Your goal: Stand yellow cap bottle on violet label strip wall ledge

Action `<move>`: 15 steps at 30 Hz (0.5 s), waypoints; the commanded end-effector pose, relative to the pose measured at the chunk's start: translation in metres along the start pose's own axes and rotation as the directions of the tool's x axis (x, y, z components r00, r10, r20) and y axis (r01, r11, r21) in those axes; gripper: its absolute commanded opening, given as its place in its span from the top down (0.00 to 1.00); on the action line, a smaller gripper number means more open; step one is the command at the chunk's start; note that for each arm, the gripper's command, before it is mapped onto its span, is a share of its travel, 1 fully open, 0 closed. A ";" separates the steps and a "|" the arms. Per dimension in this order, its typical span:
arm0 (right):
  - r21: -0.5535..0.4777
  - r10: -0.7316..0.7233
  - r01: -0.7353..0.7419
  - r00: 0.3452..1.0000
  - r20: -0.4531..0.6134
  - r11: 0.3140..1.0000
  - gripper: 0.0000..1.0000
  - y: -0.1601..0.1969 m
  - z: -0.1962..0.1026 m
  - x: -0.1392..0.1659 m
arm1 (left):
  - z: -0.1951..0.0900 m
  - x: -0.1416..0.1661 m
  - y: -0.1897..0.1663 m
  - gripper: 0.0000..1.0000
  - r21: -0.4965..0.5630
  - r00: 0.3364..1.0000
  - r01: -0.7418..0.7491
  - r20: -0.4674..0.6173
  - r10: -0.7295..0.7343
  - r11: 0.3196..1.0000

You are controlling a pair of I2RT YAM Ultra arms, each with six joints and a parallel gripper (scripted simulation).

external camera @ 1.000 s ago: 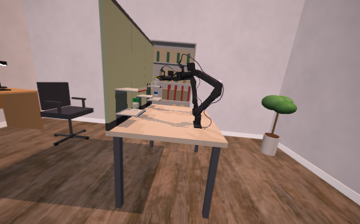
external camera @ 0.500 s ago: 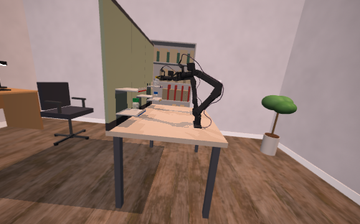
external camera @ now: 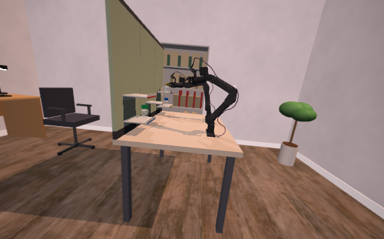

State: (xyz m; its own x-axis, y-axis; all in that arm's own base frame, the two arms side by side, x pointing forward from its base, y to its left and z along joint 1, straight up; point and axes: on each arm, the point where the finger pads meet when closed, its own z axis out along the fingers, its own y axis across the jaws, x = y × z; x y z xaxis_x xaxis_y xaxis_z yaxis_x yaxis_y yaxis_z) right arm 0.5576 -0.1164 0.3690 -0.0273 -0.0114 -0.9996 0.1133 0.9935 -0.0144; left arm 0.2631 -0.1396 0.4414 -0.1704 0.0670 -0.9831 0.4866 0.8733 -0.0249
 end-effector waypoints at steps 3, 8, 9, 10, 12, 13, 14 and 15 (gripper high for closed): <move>-0.008 -0.003 0.003 0.998 0.067 1.000 0.50 0.009 -0.005 -0.011 | -0.006 -0.013 0.001 0.11 -0.005 0.999 -0.001 0.051 0.002 1.000; -0.009 -0.006 0.007 0.997 0.077 1.000 0.50 0.009 -0.005 -0.016 | -0.006 -0.013 0.001 0.11 -0.005 0.999 -0.001 0.051 0.002 1.000; -0.009 -0.006 0.007 0.997 0.077 1.000 0.50 0.009 -0.005 -0.016 | -0.006 -0.013 0.001 0.11 -0.005 0.999 -0.001 0.051 0.002 1.000; -0.009 -0.006 0.007 0.997 0.077 1.000 0.50 0.009 -0.005 -0.016 | -0.006 -0.013 0.001 0.11 -0.005 0.999 -0.001 0.051 0.002 1.000; -0.006 -0.008 0.009 0.997 0.077 1.000 0.30 0.006 -0.005 -0.016 | -0.006 -0.013 0.001 0.11 -0.005 0.999 -0.001 0.051 0.002 1.000; -0.006 -0.008 0.009 0.997 0.077 1.000 0.30 0.006 -0.005 -0.016 | -0.006 -0.013 0.001 0.11 -0.005 0.999 -0.001 0.051 0.002 1.000; -0.006 -0.008 0.009 0.997 0.077 1.000 0.30 0.006 -0.005 -0.016 | -0.006 -0.013 0.001 0.11 -0.005 0.999 -0.001 0.051 0.002 1.000; -0.008 -0.008 0.008 0.996 0.089 1.000 0.30 0.009 -0.009 -0.019 | -0.006 -0.013 0.001 0.11 -0.005 0.999 -0.001 0.051 0.002 1.000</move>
State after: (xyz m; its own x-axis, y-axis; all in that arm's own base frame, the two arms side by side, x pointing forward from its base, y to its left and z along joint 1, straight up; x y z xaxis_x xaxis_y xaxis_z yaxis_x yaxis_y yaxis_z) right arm 0.5571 -0.1165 0.3635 -0.0068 -0.0156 -0.9999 0.1147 0.9933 -0.0162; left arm 0.2631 -0.1396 0.4414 -0.1704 0.0670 -0.9831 0.4866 0.8733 -0.0249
